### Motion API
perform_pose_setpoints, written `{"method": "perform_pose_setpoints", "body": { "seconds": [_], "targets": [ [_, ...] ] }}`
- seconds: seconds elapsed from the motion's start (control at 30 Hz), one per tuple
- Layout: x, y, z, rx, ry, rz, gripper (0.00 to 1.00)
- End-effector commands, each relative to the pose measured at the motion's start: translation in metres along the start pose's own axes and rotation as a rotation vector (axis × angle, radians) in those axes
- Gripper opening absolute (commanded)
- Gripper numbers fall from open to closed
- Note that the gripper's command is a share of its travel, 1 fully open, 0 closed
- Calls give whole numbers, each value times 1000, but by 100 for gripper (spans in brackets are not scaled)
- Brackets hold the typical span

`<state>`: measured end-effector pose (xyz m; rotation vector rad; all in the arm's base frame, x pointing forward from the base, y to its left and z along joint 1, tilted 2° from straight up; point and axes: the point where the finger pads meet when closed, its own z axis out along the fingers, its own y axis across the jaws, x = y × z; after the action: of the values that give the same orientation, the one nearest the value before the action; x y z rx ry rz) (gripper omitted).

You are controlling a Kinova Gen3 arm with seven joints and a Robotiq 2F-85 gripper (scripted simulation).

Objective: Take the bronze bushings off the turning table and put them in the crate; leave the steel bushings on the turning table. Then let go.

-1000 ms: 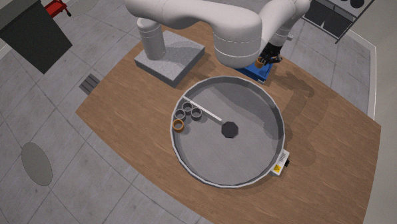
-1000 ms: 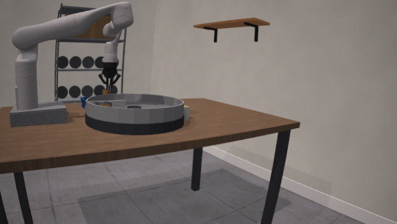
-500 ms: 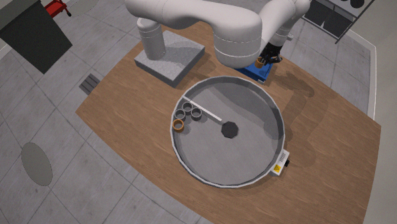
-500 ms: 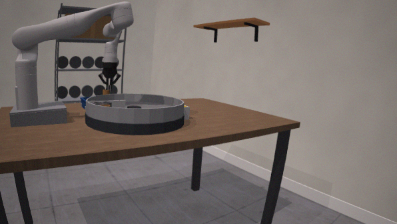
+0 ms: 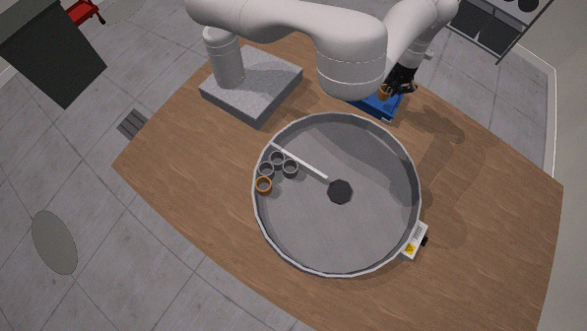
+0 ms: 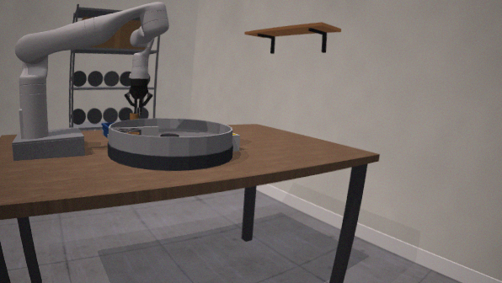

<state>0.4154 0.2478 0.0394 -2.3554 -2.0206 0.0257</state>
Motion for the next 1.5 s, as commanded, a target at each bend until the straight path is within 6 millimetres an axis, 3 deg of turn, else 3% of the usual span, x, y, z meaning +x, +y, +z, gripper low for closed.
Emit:
{"method": "perform_pose_setpoints", "body": {
  "seconds": [0.0,1.3,1.47],
  "targets": [
    [1,0,1,-4,2,6,0],
    [0,0,1,-2,1,0,0],
    [0,0,8,-2,1,1,0]
  ]
}}
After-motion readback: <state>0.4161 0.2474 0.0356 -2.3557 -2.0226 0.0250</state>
